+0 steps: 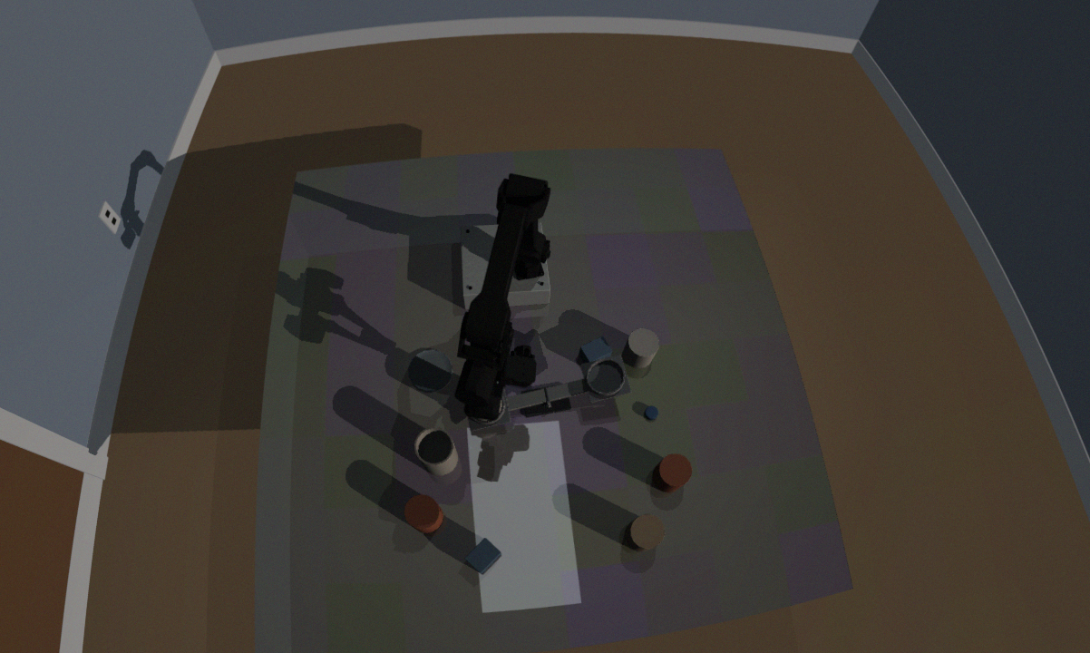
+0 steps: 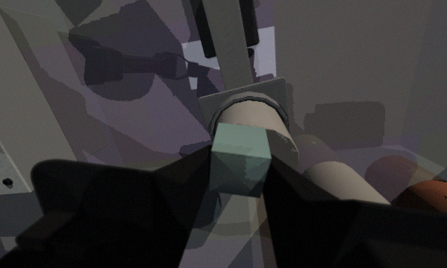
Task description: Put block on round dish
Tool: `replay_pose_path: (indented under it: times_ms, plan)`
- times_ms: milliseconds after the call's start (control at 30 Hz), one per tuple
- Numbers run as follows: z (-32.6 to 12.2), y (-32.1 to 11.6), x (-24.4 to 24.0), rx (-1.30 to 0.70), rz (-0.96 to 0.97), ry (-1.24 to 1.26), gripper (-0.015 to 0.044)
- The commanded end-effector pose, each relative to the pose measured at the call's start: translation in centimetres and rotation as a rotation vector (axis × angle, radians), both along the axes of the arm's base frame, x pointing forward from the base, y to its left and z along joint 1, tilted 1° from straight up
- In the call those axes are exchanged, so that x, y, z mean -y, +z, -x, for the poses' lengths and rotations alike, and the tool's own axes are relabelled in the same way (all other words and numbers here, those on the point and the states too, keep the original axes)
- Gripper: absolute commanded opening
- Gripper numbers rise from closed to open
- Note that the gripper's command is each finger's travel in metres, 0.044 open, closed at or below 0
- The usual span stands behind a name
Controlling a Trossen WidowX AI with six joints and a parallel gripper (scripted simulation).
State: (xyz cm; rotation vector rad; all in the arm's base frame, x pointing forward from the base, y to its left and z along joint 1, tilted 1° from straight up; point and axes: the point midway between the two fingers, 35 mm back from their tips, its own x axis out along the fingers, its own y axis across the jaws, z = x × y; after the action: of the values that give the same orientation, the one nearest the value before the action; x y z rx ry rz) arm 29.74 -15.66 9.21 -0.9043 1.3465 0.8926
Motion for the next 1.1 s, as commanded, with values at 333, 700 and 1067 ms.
replay_pose_path:
  times_ms: [333, 700, 1067]
  plan:
    - [7.7, -3.2, 9.2, -0.013, 0.009, 0.007, 0.0]
    - [11.6, -5.1, 12.0, -0.017, 0.009, 0.009, 0.0]
    - [11.6, -8.7, 11.9, -0.018, 0.008, 0.009, 0.0]
